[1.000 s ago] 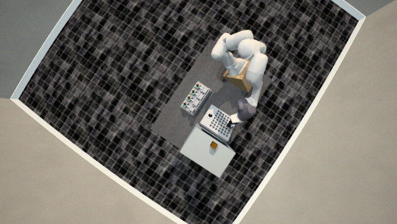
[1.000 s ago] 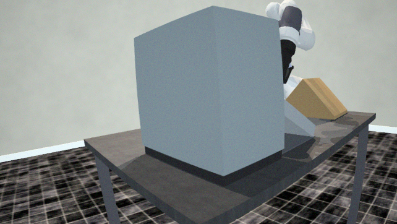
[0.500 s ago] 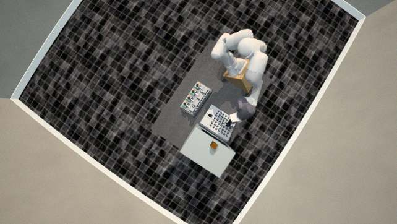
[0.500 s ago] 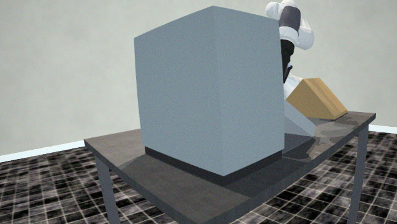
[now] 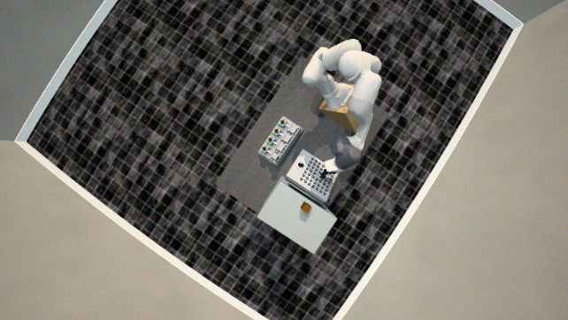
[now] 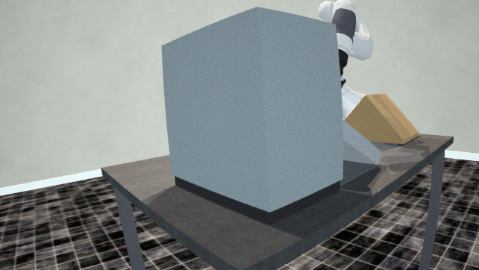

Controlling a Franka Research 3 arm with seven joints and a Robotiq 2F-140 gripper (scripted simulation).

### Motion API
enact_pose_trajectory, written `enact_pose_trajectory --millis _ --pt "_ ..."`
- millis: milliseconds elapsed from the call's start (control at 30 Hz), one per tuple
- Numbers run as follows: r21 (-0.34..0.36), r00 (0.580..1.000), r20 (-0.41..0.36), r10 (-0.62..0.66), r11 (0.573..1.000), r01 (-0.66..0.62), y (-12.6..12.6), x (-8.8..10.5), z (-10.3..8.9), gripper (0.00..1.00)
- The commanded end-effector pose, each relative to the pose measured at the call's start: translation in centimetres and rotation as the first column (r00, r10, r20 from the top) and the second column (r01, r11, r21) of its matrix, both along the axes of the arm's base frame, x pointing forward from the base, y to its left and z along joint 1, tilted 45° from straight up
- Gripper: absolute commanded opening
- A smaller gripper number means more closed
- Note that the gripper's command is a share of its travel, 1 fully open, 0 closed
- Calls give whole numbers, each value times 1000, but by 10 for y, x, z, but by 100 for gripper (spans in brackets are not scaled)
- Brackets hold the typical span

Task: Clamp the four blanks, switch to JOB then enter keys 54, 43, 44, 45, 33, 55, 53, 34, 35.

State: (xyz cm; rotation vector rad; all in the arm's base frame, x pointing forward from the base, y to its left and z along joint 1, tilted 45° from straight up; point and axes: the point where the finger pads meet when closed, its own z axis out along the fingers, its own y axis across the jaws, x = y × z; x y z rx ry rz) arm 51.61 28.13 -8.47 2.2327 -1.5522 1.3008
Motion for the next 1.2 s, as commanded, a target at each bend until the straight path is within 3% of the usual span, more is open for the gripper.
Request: enact_pose_trajectory --millis 0,533,1167 --pt "-2 1000 -4 14 1000 -14 2 1 -1 0" --pt "-2 1000 -4 14 1000 -14 -8 12 -12 0" --pt "-2 1000 -4 14 1000 -14 -9 13 -13 0"
